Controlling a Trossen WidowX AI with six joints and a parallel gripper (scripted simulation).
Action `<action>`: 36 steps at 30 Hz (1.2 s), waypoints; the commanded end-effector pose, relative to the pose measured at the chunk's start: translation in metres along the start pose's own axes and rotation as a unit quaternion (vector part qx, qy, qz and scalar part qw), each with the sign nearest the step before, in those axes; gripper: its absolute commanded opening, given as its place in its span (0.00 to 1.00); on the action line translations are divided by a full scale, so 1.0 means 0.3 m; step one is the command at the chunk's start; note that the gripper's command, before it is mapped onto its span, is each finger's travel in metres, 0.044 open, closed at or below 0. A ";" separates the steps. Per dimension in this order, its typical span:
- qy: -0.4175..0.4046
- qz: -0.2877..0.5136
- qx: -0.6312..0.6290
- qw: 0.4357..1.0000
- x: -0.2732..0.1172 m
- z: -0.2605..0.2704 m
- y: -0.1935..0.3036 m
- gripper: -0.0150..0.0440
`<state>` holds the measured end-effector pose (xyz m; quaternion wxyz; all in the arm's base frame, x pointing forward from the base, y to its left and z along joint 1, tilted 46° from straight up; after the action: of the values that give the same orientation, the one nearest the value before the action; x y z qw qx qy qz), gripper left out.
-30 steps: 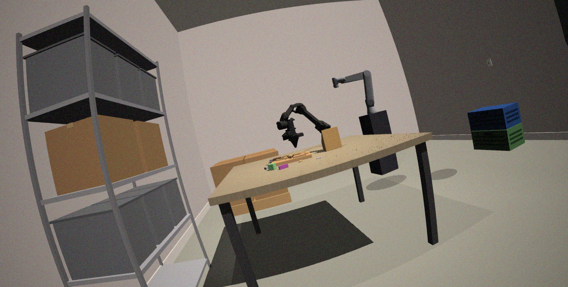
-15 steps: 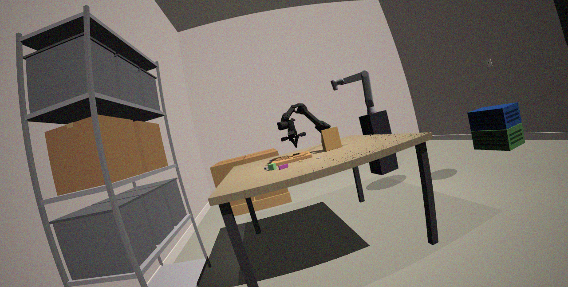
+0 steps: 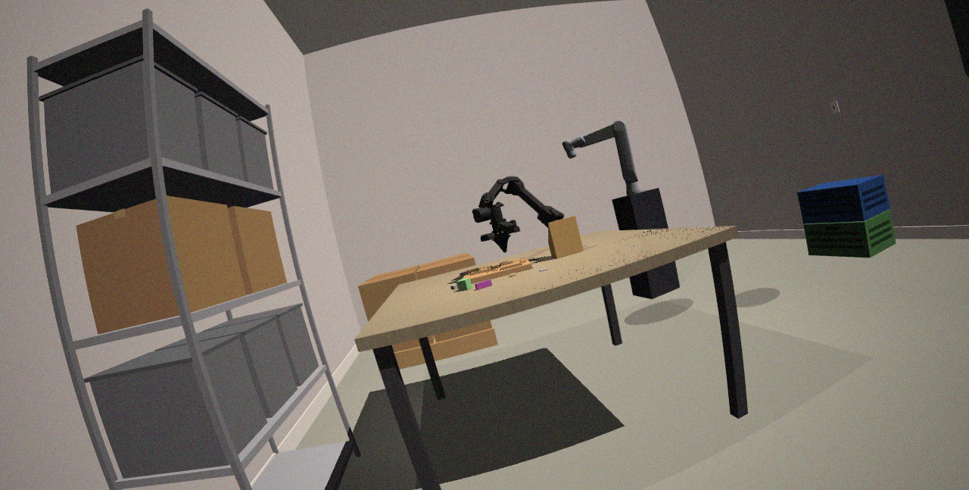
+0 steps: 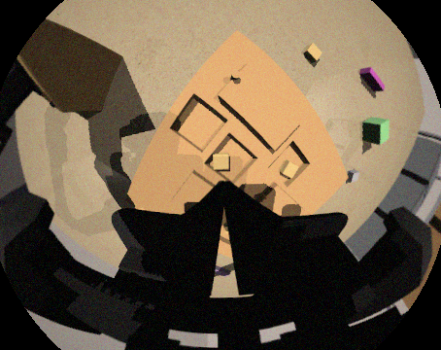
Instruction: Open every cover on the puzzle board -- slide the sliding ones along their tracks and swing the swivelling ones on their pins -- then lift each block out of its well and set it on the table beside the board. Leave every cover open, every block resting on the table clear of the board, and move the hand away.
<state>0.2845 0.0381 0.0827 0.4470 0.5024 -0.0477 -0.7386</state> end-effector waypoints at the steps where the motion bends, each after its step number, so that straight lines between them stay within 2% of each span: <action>1: 0.000 0.002 -0.050 0.999 -0.001 0.001 0.003 0.25; 8: 0.000 0.002 -0.050 0.999 0.015 0.000 0.004 0.25; 19: -0.001 0.003 -0.050 0.999 0.165 0.005 -0.001 0.25; 36: -0.001 0.003 -0.050 0.999 0.205 0.003 -0.001 0.25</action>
<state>0.2786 -0.0032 0.0426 0.4722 0.4815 -0.0139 -0.7383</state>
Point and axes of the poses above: the point midway between the two fingers, 35 mm back from their tips, its own x axis out along the fingers, its own z axis across the jaws, y = z × x, the point moved 10 cm from there along -x, back along the fingers, and after that the axes turned 15 degrees about -x, right-handed, at the moved point
